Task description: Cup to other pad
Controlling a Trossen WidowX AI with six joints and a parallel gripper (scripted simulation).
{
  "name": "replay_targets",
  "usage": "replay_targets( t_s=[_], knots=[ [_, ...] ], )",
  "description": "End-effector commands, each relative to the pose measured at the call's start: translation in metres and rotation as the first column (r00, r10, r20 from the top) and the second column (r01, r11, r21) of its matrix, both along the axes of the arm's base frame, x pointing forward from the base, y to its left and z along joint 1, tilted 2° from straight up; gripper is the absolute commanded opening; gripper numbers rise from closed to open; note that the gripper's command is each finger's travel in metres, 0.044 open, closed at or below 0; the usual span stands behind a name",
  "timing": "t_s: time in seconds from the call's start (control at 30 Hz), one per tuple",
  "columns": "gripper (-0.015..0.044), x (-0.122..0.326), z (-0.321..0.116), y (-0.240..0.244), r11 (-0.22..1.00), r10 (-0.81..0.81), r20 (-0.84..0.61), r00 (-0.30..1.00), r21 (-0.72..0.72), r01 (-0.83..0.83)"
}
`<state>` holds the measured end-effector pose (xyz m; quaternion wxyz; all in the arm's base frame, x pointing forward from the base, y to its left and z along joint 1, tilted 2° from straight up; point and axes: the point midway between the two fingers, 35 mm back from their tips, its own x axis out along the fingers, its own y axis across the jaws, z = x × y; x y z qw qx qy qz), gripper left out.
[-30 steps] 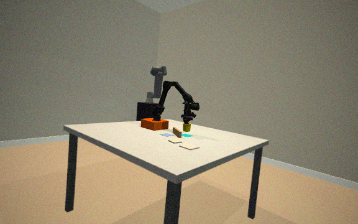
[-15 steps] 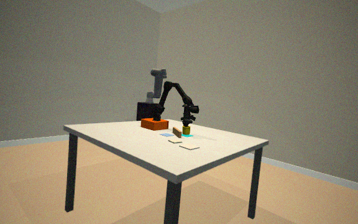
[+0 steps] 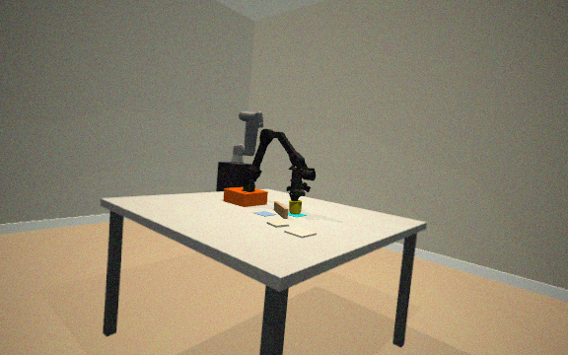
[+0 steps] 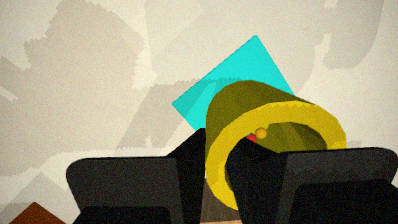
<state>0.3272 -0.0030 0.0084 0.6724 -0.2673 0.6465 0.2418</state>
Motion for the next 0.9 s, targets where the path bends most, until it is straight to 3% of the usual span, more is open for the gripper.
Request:
replay_targets(
  t_s=[0.0, 0.07, 0.27, 0.87],
  knots=[
    [0.0, 0.0, 0.0, 0.0, 1.0, 0.0, 0.001, 1.0, 0.0, 0.0],
    [0.0, 0.0, 0.0, 0.0, 1.0, 0.0, 0.001, 1.0, 0.0, 0.0],
    [0.0147, 0.0, 0.0, 0.0, 1.0, 0.0, 0.001, 1.0, 0.0, 0.0],
    [0.0147, 0.0, 0.02, 0.001, 1.0, -0.002, -0.001, 1.0, -0.001, 0.002]
  ],
)
